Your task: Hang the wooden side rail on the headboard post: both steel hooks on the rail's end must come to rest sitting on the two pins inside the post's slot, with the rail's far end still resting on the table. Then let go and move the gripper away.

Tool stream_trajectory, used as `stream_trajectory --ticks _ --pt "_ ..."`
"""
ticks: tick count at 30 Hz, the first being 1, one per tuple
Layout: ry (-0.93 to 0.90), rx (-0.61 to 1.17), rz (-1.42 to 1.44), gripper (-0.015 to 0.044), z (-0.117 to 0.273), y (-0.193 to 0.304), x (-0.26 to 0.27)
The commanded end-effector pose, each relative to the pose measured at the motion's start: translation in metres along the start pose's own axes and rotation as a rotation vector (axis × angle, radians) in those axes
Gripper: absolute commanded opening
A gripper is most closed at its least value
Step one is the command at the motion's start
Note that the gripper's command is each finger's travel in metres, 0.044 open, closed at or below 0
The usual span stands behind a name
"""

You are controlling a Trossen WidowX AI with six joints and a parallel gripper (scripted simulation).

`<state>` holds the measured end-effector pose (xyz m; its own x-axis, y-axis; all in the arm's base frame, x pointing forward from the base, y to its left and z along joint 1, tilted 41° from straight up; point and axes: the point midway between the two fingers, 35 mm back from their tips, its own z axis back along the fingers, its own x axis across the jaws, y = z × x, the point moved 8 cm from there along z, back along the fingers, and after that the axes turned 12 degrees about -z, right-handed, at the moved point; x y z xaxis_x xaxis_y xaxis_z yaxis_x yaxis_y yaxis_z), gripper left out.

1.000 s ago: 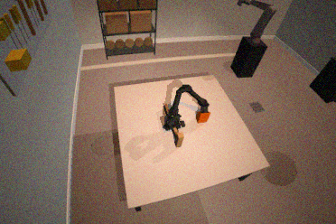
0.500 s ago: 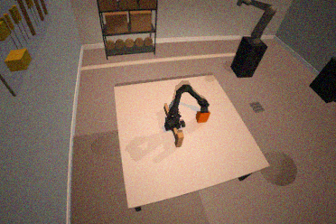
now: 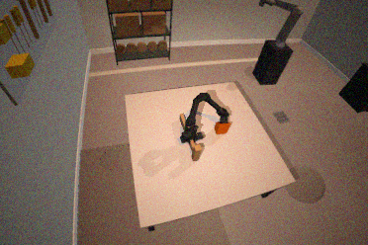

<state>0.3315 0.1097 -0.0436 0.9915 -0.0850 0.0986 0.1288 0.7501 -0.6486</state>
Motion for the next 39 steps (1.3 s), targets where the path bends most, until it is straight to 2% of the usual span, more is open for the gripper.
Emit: stream_trajectory --ticks 1,39 --pt "-0.007 0.007 0.002 0.0000 0.0034 0.0032 0.0004" --pt "-0.007 0.007 0.002 0.0000 0.0043 0.0070 -0.0008"
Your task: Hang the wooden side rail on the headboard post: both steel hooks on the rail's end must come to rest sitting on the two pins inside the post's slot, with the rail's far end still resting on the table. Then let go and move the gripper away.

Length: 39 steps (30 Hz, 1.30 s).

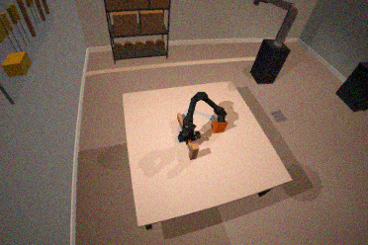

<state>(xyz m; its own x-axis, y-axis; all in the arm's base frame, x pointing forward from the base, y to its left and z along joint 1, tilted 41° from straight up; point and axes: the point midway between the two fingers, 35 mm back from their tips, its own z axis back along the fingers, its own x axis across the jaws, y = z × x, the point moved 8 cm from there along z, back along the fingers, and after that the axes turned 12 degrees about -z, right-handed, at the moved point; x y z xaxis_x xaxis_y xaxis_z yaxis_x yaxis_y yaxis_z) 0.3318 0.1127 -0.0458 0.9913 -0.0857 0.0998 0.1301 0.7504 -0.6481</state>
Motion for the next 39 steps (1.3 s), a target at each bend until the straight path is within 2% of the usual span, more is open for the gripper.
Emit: stream_trajectory --ticks 1,39 --pt "-0.007 0.007 0.003 0.0000 0.0041 0.0033 -0.0007" --pt "-0.007 0.007 0.003 0.0000 0.0037 0.0071 -0.0021"
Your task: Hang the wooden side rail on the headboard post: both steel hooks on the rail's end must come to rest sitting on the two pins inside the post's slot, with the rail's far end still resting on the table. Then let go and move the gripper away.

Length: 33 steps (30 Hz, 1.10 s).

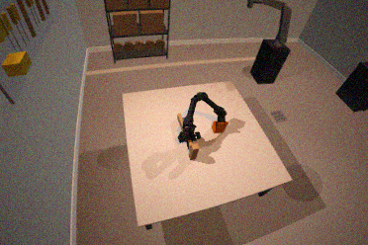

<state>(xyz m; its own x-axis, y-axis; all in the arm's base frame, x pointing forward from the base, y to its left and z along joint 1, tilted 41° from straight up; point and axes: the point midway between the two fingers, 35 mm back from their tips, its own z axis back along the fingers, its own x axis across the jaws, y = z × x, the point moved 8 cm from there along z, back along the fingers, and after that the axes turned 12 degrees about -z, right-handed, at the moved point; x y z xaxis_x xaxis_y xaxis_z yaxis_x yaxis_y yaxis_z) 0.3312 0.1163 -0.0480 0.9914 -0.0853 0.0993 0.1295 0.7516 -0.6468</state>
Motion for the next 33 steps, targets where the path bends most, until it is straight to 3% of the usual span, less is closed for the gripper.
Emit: stream_trajectory --ticks 1,33 --pt "-0.007 0.005 0.003 0.0000 0.0029 0.0032 -0.0011" --pt "-0.007 0.005 0.003 0.0000 0.0025 0.0057 -0.0010"
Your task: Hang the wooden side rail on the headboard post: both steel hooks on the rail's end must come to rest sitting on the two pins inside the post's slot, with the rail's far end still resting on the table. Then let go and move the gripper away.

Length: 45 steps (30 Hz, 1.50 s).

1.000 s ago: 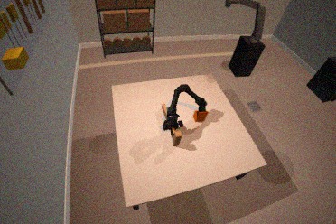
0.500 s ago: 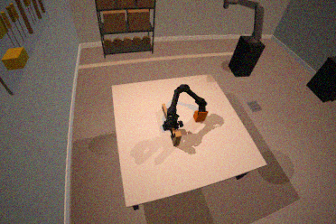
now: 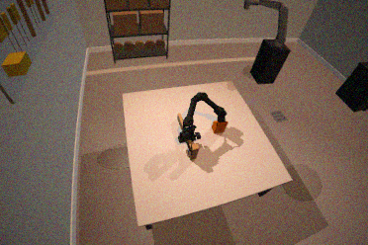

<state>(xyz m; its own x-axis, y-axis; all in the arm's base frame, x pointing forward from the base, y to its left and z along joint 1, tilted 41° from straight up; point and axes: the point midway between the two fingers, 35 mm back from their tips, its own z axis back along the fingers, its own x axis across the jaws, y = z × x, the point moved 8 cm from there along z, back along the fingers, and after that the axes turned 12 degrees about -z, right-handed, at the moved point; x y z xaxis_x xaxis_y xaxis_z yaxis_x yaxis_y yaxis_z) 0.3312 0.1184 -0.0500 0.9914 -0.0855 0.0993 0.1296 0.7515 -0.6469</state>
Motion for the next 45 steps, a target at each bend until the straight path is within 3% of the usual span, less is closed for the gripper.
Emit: stream_trajectory --ticks 1,45 --pt "-0.007 0.005 0.003 0.0000 0.0025 0.0028 -0.0005" --pt "-0.007 0.005 0.003 0.0000 -0.0049 0.0028 -0.0005"
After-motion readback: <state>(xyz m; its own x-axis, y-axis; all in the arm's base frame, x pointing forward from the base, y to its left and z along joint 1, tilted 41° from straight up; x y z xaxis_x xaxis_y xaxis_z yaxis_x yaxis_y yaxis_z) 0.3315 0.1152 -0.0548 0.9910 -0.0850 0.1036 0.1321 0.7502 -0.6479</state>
